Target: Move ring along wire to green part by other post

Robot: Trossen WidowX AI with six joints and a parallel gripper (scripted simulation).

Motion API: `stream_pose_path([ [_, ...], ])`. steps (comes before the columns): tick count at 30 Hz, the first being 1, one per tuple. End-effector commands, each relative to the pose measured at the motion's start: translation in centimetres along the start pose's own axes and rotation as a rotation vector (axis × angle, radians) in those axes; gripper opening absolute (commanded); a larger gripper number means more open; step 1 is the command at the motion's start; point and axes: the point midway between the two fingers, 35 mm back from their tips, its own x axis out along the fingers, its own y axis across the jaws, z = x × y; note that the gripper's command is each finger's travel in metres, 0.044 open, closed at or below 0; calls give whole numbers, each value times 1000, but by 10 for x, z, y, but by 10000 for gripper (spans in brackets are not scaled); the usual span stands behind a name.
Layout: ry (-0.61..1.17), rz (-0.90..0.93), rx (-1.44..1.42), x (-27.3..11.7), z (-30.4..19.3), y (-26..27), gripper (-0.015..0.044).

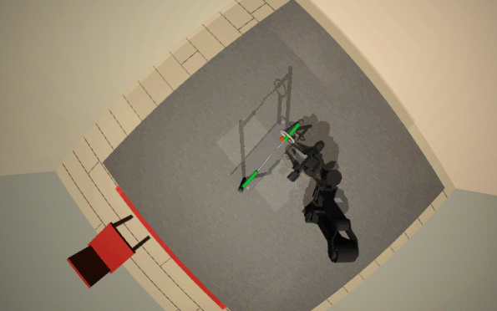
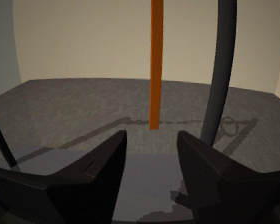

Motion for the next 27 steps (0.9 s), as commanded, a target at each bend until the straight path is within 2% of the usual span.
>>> stream_pose_path([
  [1, -11, -2, -2, 4, 5, -3, 160],
  [27, -12, -2, -2, 38, 8, -6, 160],
])
